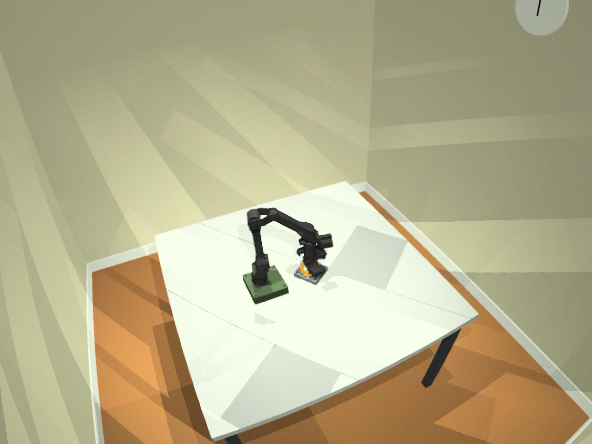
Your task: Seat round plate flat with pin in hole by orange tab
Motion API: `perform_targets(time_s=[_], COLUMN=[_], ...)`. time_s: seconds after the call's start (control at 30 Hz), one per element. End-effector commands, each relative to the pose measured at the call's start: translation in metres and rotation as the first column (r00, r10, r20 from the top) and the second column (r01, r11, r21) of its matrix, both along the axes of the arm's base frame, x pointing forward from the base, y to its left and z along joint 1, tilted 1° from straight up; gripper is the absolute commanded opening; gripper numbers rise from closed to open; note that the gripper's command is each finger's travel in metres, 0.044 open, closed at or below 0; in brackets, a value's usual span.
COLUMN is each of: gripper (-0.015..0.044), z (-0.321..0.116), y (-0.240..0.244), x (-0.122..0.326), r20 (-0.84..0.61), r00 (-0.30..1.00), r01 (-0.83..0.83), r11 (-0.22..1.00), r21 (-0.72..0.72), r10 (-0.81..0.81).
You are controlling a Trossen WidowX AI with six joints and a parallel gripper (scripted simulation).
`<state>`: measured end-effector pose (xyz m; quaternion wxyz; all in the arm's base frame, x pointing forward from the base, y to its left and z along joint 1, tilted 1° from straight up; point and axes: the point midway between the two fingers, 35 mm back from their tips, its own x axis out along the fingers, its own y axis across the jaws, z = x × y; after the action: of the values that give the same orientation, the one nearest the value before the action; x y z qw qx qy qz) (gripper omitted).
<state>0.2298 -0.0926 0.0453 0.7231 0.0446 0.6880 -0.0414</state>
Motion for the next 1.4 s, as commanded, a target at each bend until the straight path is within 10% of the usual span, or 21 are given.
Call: perform_targets(time_s=[0.0, 1.37], gripper=[0.0, 0.0], z=[-0.004, 0.035], y=[0.004, 0.009], x=[-0.006, -0.013], r20=[-0.022, -0.022], r00=[1.0, 1.0], r01=[-0.001, -0.001], r11=[1.0, 1.0], r21=[0.013, 0.008], r10=[0.001, 0.001])
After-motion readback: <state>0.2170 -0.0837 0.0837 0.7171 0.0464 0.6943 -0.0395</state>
